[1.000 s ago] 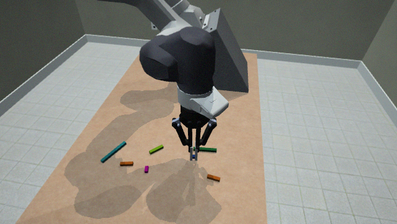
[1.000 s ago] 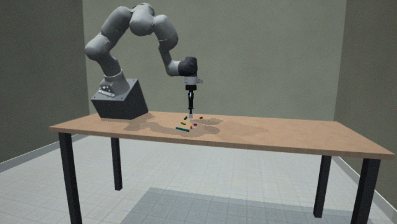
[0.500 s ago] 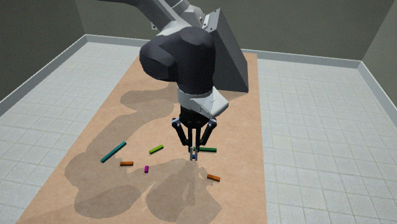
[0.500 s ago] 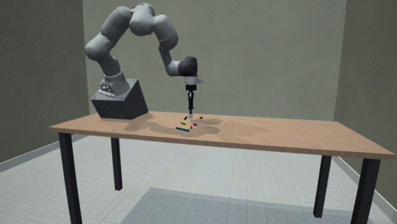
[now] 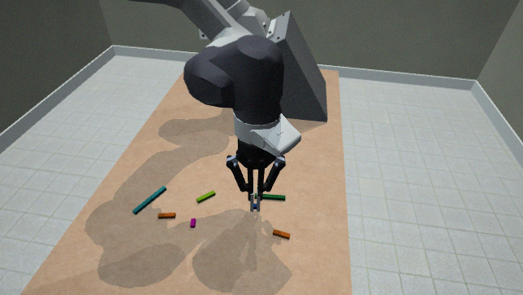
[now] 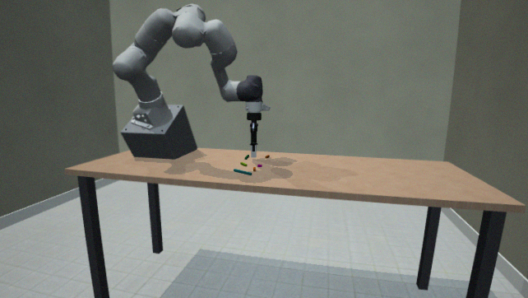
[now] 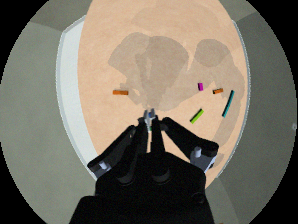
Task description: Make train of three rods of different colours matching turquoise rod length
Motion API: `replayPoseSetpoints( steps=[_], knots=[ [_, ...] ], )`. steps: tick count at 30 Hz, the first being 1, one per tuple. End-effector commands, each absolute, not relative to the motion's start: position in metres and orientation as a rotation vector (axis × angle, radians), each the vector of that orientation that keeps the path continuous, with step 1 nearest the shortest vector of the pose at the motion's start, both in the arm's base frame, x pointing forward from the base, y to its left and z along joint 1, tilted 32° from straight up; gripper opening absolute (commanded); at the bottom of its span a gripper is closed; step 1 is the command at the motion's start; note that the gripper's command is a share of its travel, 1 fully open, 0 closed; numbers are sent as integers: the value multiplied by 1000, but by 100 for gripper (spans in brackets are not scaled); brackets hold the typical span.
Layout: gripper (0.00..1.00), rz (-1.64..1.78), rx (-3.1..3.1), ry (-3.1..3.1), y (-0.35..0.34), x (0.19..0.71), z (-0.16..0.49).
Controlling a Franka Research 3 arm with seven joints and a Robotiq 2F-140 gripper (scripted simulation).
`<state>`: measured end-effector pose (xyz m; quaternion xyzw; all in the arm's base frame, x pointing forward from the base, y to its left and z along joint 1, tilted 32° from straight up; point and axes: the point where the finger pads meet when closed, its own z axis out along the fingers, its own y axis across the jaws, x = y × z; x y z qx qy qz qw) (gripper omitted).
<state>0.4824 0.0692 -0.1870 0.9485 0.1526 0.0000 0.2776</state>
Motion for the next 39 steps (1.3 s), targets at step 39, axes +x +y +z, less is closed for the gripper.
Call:
replayPoseSetpoints(
  steps=[39],
  knots=[
    [3, 7, 2549, 401, 63, 486, -197]
  ],
)
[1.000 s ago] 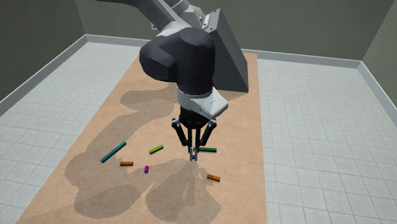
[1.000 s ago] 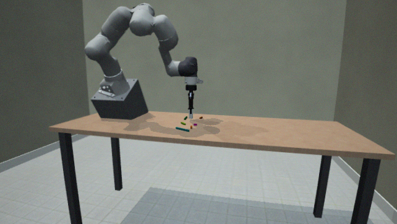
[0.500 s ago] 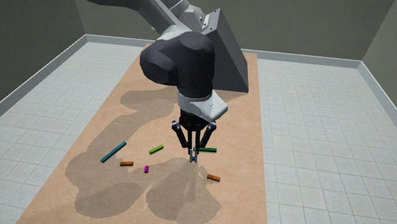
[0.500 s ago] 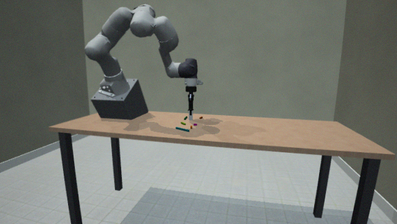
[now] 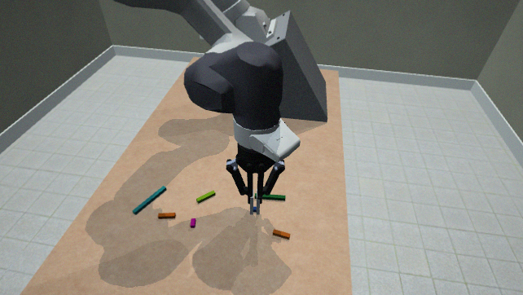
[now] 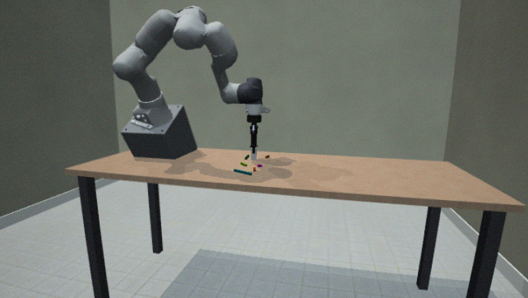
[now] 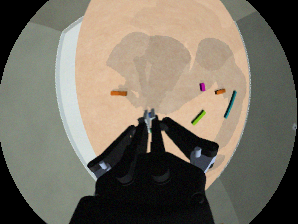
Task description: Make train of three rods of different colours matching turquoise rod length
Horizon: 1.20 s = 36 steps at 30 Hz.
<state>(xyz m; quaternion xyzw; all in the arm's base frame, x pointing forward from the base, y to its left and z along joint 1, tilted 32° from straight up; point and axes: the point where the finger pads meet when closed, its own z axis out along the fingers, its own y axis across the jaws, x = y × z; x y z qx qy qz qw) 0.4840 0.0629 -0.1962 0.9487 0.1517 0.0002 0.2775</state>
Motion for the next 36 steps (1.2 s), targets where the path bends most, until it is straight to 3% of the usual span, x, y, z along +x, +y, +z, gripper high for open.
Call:
replayPoseSetpoints(
  steps=[1, 21, 36],
  knots=[
    [3, 7, 2549, 401, 63, 486, -197],
    [3, 7, 2549, 401, 63, 486, -197],
    [15, 7, 2549, 401, 63, 486, -197]
  ],
)
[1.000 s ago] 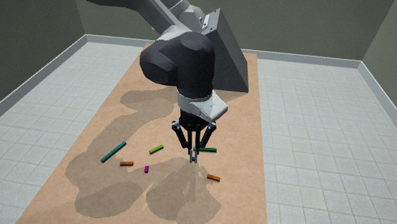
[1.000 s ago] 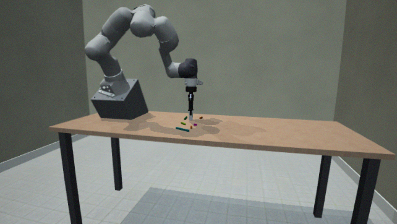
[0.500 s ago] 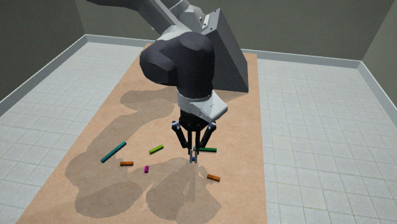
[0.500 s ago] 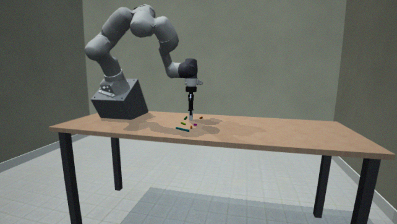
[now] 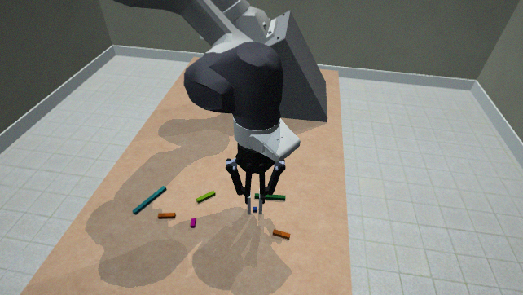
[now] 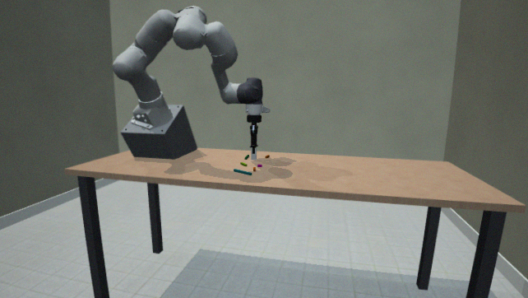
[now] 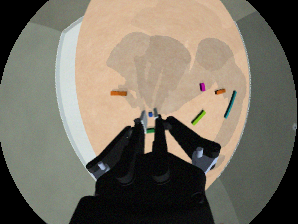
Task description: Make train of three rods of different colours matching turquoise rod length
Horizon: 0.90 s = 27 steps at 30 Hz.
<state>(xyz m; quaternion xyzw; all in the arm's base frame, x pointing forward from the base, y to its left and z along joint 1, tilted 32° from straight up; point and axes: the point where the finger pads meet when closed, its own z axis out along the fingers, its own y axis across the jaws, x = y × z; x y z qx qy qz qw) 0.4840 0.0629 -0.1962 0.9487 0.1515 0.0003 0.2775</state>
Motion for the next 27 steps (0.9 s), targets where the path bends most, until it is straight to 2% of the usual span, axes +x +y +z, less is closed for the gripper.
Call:
replayPoseSetpoints(
  steps=[1, 16, 27],
  knots=[
    [15, 7, 2549, 401, 63, 486, -197],
    [15, 7, 2549, 401, 65, 485, -193],
    [15, 7, 2549, 401, 91, 481, -150]
  ],
)
